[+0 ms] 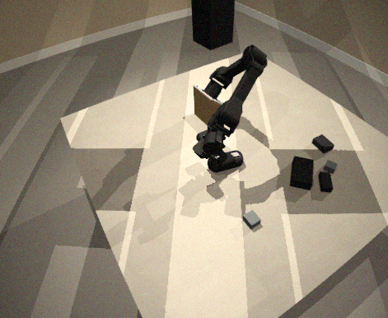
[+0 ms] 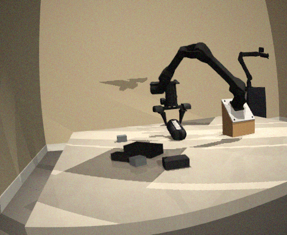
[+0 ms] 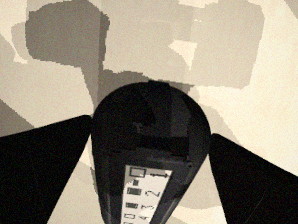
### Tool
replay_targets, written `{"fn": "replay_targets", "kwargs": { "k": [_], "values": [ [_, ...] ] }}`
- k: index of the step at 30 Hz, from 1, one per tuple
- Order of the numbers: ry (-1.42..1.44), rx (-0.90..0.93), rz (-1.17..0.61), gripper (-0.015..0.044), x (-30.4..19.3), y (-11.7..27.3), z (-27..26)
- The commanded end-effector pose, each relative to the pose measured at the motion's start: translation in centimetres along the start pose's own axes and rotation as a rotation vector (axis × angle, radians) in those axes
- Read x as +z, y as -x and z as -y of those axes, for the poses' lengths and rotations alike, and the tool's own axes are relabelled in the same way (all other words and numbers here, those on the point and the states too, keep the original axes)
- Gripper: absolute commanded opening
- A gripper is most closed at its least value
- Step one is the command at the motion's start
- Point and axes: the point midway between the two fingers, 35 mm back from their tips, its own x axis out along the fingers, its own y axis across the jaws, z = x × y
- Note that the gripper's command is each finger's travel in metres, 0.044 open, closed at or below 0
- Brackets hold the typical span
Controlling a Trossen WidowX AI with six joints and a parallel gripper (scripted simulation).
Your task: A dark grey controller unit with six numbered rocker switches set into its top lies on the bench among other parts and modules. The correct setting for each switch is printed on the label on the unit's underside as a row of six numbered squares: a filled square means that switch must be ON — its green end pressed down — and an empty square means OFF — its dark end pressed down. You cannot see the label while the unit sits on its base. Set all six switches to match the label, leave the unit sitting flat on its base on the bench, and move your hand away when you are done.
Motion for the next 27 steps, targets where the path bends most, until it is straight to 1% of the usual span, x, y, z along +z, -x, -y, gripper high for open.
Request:
{"fn": "replay_targets", "kwargs": {
  "k": [1,27],
  "values": [
    [0.003,0.000,-0.002,0.0336,-0.3,0.4,0.0],
    [0.003,0.000,-0.002,0.0336,-1.5,2.1,0.0]
  ]
}}
